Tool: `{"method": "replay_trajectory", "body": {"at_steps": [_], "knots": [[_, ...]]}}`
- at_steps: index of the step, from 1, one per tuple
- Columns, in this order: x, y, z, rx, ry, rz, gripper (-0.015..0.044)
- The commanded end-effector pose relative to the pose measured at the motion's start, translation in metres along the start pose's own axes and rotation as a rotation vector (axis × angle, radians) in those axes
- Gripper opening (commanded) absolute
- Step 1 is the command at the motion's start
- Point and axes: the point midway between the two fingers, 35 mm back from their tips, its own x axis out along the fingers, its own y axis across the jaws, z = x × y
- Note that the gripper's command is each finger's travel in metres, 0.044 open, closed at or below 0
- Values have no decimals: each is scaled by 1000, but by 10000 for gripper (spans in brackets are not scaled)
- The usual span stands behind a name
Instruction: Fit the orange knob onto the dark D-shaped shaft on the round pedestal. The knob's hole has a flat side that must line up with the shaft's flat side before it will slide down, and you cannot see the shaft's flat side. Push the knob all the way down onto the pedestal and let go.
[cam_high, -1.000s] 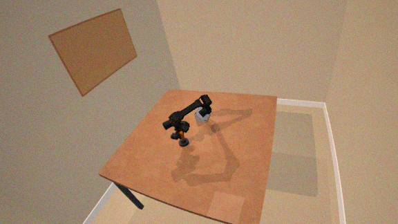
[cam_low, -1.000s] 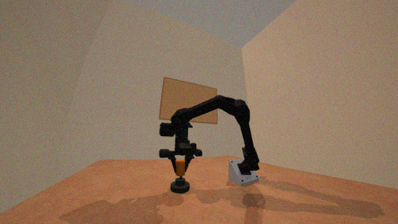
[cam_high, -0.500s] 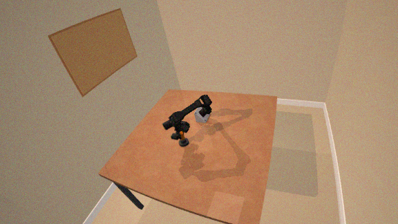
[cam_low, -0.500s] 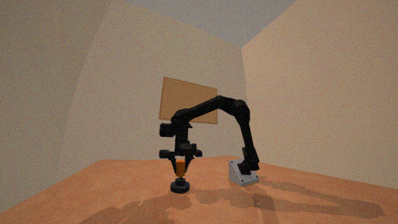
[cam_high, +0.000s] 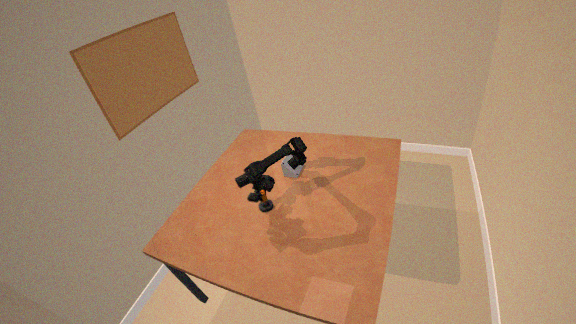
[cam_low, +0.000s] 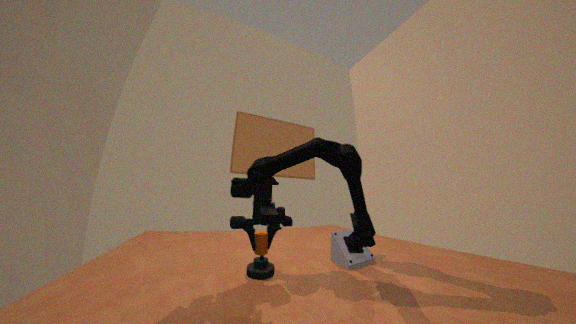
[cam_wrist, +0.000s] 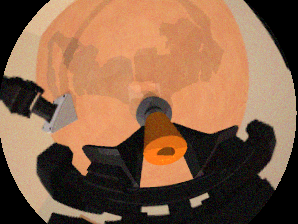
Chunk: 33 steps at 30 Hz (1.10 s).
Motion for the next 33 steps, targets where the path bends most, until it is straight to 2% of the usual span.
{"method": "replay_trajectory", "body": {"at_steps": [1,4,33], "knots": [[-3,-1,0,-103,0,-5,0],[-3,0,-1,-186,0,-5,0],[2,-1,0,-186,0,-5,0]]}}
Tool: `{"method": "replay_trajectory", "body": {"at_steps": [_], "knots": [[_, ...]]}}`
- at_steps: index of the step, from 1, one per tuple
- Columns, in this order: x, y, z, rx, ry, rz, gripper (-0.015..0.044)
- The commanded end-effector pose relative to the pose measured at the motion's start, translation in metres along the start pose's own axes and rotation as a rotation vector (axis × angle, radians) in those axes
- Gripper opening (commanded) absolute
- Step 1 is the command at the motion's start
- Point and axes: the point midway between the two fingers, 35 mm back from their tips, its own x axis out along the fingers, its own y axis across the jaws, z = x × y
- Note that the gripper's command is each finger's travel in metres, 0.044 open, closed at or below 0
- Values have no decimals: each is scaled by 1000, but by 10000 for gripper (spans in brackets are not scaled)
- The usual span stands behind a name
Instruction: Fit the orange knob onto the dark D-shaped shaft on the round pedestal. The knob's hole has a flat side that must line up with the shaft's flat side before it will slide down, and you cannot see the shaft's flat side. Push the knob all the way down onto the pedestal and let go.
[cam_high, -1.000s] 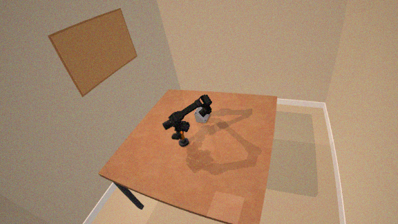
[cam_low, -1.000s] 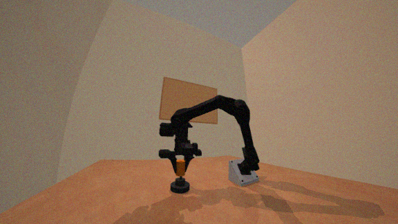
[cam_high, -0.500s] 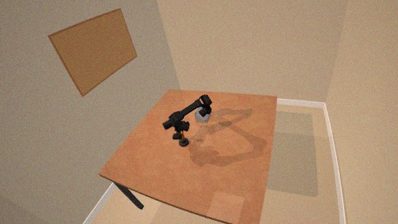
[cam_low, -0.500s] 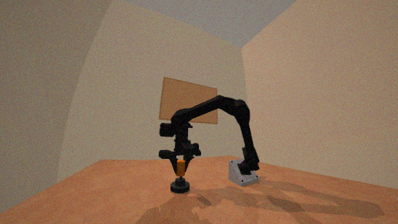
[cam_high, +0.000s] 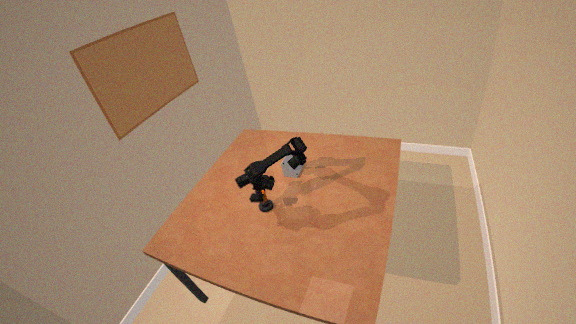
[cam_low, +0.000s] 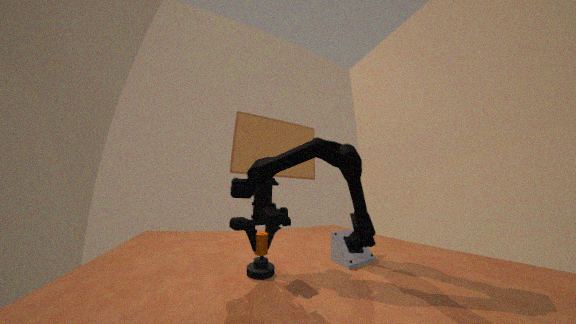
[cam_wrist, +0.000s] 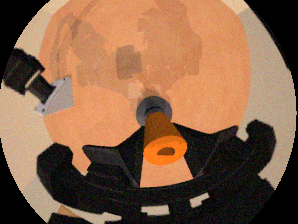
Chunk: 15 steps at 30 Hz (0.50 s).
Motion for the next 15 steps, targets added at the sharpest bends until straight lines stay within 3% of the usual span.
{"method": "replay_trajectory", "body": {"at_steps": [1,8,15], "knots": [[1,-1,0,-5,-1,-4,0],[-4,-1,0,-14,-1,-4,0],[-4,-1,-1,-214,0,-4,0]]}}
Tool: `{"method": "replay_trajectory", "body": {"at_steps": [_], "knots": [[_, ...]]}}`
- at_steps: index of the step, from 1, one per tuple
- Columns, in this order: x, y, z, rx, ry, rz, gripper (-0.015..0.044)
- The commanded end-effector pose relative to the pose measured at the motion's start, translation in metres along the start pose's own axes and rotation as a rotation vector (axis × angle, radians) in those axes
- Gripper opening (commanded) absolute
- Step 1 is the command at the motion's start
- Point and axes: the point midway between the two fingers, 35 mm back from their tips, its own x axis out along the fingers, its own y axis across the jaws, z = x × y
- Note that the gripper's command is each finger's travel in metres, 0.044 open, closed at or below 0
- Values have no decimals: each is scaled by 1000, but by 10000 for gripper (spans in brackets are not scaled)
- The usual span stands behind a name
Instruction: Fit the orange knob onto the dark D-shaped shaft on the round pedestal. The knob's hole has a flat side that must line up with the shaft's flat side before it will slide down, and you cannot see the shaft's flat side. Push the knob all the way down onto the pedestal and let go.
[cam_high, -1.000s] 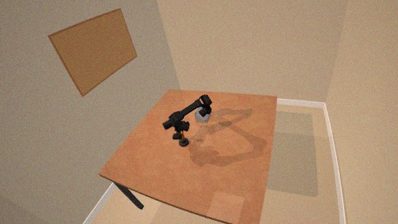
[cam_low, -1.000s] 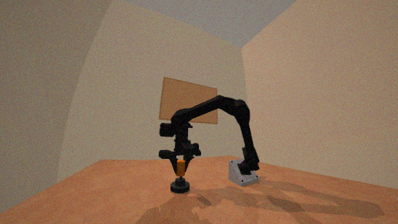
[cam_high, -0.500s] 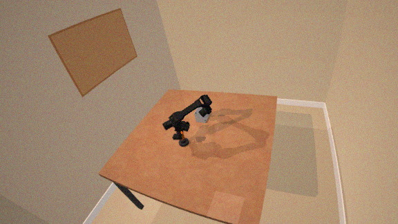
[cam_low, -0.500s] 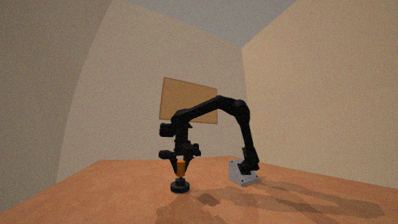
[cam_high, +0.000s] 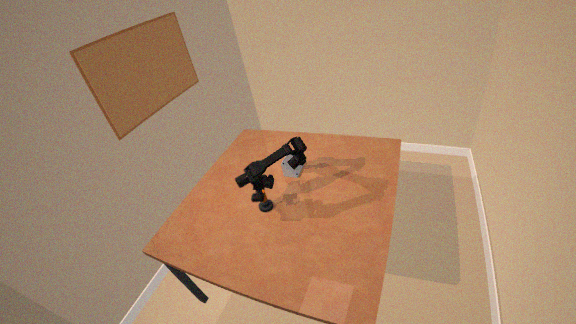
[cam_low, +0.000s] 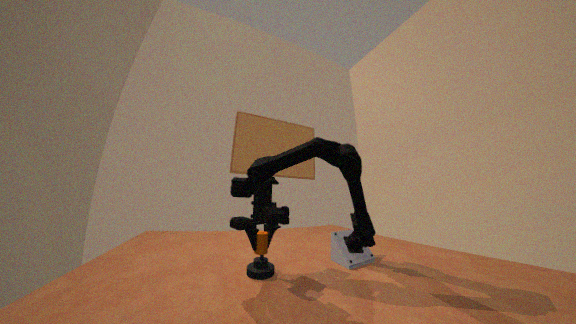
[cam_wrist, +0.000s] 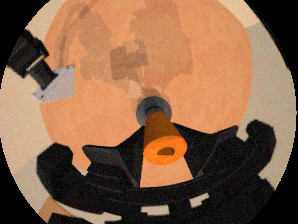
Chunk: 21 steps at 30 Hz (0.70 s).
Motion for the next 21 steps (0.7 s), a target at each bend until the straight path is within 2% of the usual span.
{"method": "replay_trajectory", "body": {"at_steps": [1,21], "knots": [[-1,0,-1,-91,1,-3,0],[3,0,0,-91,1,-3,0]]}}
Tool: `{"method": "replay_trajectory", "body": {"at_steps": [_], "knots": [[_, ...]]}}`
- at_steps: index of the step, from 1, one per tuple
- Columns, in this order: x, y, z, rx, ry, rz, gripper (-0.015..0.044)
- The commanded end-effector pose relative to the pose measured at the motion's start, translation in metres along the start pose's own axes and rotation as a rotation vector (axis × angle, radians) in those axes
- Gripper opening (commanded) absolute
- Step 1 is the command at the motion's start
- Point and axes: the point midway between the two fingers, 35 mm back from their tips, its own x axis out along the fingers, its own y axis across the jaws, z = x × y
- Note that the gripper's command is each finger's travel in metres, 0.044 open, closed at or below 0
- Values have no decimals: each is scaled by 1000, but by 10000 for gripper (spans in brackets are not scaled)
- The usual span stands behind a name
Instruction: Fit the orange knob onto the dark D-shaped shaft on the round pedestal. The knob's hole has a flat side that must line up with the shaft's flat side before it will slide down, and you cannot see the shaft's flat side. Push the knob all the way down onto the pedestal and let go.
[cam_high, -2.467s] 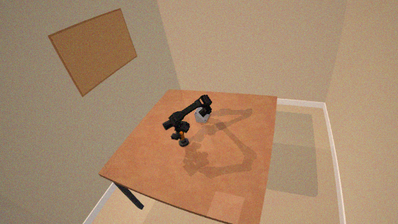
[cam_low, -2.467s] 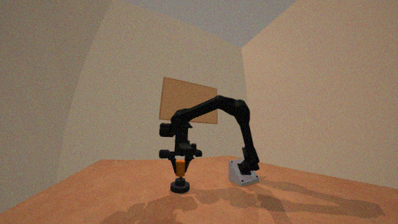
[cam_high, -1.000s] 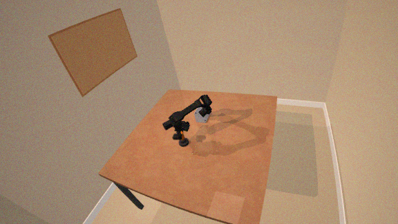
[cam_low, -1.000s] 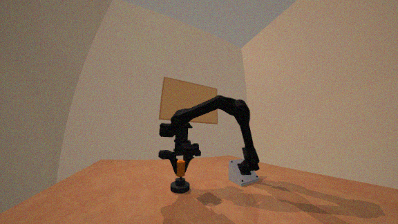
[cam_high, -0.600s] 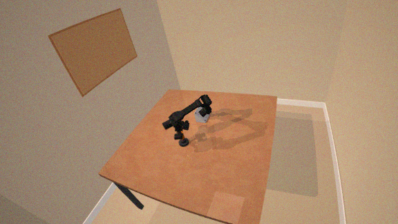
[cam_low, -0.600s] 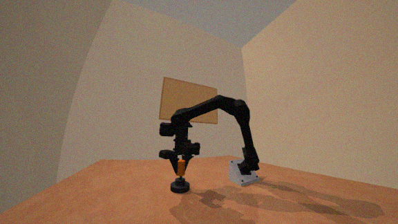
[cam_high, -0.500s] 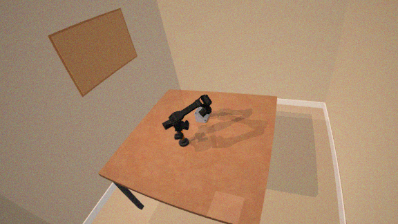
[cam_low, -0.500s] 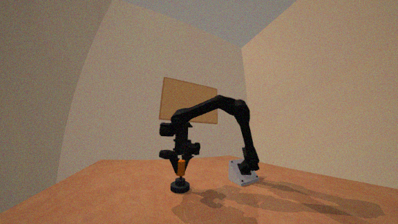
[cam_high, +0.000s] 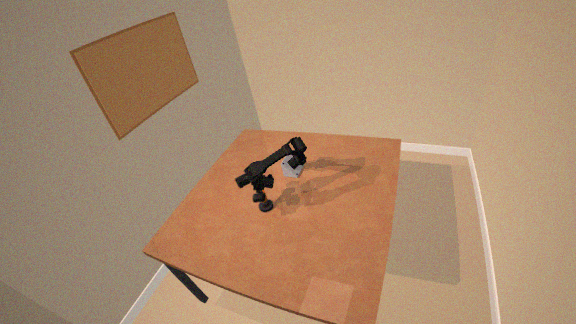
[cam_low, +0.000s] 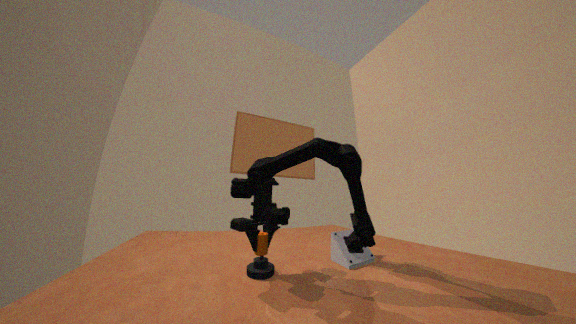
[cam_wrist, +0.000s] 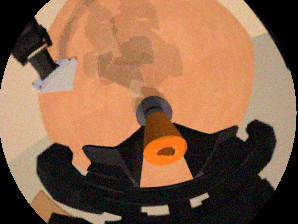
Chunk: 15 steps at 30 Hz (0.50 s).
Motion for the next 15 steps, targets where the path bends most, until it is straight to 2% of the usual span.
{"method": "replay_trajectory", "body": {"at_steps": [1,15], "knots": [[0,-1,0,-5,0,-4,0],[-4,-1,0,-5,0,-4,0]]}}
